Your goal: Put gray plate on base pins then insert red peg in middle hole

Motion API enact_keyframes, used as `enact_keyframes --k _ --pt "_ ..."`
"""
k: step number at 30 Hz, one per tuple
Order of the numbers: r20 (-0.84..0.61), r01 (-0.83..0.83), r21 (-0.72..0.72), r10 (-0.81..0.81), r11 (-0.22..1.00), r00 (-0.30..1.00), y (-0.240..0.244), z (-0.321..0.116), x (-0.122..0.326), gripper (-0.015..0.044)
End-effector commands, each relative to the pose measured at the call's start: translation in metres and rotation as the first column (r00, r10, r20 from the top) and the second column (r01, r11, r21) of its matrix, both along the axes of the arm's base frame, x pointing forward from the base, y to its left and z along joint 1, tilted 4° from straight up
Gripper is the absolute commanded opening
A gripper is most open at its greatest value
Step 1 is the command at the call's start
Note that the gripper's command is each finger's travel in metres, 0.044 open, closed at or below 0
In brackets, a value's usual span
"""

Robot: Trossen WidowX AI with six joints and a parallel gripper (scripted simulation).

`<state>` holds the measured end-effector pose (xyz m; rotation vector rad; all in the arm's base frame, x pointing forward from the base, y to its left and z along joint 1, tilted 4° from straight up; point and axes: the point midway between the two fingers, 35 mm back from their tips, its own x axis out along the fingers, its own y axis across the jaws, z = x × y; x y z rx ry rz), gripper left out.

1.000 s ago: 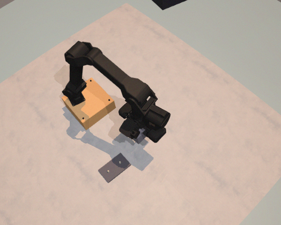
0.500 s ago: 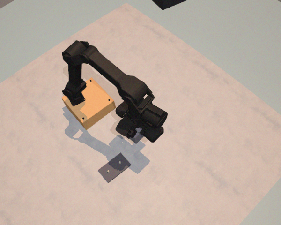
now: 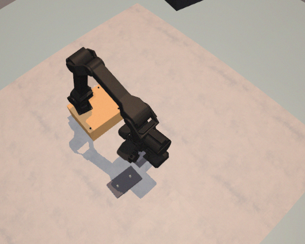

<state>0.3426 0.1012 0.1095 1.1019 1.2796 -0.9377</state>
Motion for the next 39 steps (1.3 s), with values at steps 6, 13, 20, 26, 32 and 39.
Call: enact_keyframes --k 6,13,20,26,32,39 --pt "-0.008 0.016 0.001 -0.016 1.000 1.000 -0.023 -0.015 0.006 0.0000" --pt "-0.008 0.032 0.000 -0.032 0.999 0.999 -0.043 -0.026 0.010 0.0000" --pt "-0.009 0.049 0.000 -0.049 0.999 0.999 -0.063 -0.037 0.012 0.0000" --pt "-0.009 0.063 0.000 -0.063 0.998 0.998 -0.081 -0.047 0.013 0.0000" --pt "-0.010 0.077 0.000 -0.077 0.997 0.997 -0.098 -0.056 0.012 0.0000" --pt "-0.010 0.082 0.000 -0.082 0.997 0.997 -0.105 -0.059 0.012 0.0000"
